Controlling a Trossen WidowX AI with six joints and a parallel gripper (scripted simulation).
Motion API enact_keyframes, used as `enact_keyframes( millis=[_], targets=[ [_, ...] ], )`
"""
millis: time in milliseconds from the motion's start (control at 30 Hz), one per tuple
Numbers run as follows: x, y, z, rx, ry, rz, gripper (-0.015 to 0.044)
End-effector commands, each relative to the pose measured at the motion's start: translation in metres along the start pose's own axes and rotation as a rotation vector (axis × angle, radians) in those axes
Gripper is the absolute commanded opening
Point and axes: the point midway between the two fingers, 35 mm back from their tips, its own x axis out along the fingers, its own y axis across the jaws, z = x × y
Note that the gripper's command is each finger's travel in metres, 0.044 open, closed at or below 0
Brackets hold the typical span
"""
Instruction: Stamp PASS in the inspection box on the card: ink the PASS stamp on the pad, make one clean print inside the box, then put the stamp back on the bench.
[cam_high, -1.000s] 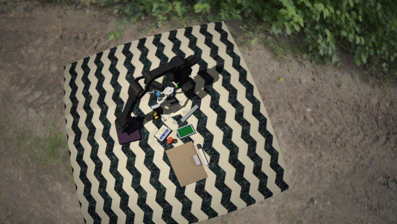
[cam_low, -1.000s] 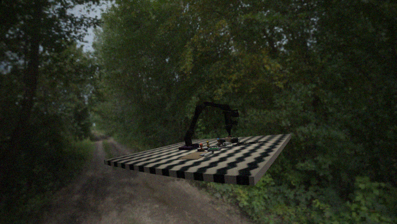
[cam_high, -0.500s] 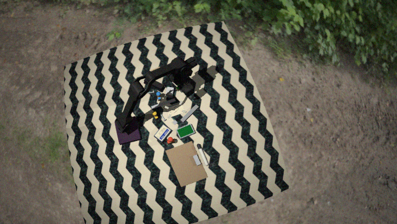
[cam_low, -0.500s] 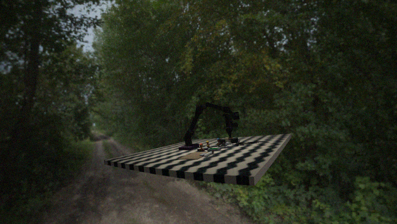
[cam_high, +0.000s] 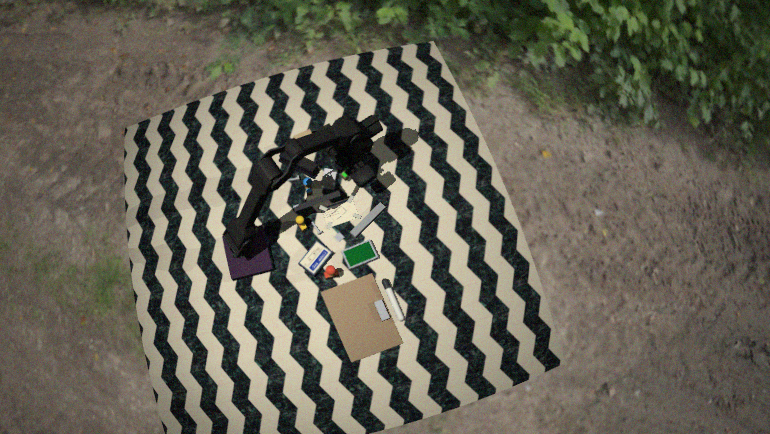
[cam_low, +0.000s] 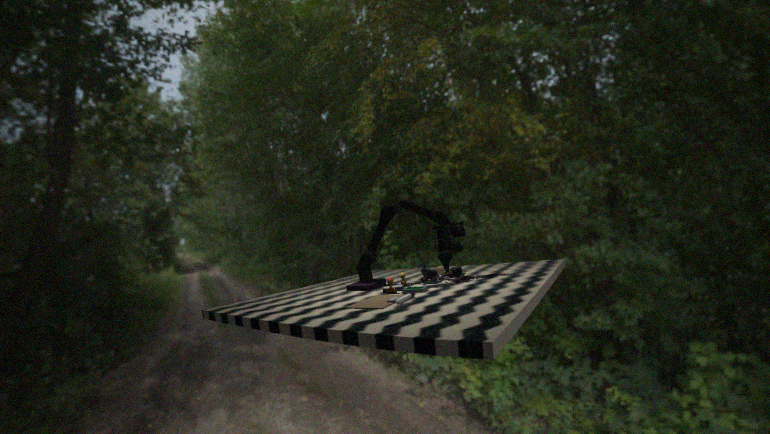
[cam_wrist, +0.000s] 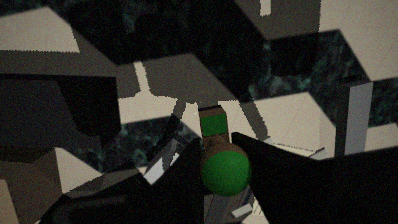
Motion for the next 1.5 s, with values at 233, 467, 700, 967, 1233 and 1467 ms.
enact_keyframes(
  millis=[233,467,700,967,1233,1467],
  targets=[
    [0.019,0.000,-0.002,0.000,0.000,0.000,0.0000],
    [0.017,0.000,-0.002,0.003,0.001,0.000,0.0105],
    [0.017,0.000,-0.002,0.003,0.001,0.000,0.0253],
    [-0.063,0.001,0.004,0.001,0.000,0.001,0.0253],
    [-0.099,0.002,-0.001,0.000,0.000,0.001,0.0253],
    [-0.099,0.002,-0.001,0.000,0.000,0.001,0.0253]
  ],
)
